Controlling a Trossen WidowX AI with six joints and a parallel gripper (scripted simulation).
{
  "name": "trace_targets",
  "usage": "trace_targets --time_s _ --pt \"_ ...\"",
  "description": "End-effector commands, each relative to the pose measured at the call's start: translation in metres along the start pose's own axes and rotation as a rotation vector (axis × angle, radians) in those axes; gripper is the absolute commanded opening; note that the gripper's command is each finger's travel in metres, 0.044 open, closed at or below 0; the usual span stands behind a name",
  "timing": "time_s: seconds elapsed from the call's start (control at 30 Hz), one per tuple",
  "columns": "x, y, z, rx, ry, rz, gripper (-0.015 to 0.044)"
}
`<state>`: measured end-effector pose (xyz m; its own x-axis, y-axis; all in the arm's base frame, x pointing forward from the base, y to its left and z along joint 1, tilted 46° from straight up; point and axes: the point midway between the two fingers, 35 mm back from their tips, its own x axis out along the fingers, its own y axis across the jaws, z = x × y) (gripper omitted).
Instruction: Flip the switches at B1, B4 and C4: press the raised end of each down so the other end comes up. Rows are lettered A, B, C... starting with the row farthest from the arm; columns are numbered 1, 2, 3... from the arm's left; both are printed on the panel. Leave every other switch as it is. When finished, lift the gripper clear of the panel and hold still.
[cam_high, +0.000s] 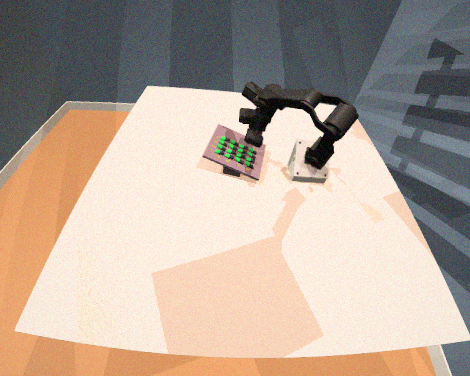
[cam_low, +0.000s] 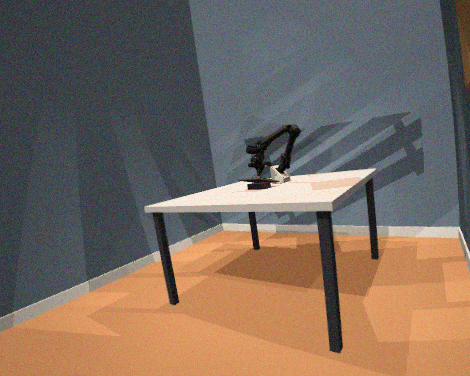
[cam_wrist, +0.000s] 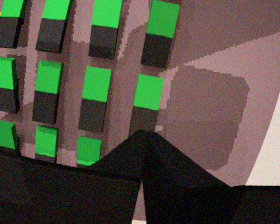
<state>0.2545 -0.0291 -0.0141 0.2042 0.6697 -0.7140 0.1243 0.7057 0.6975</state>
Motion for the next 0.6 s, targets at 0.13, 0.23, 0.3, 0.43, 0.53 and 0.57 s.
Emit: trace_targets --time_s 0.13,0.23,0.3,0.43,0.53,0.57 --pt "0.01 0.0 -0.003 0.011 0.004 0.006 0.0" --pt "0.015 0.0 -0.003 0.011 0.004 0.006 0.0" --pt "0.018 0.0 -0.003 0.011 0.004 0.006 0.0" --pt "0.019 0.0 -0.003 0.011 0.004 0.006 0.0" --pt "0.019 0.0 -0.003 0.011 0.004 0.006 0.0" --pt "0.019 0.0 -0.003 0.011 0.004 0.006 0.0"
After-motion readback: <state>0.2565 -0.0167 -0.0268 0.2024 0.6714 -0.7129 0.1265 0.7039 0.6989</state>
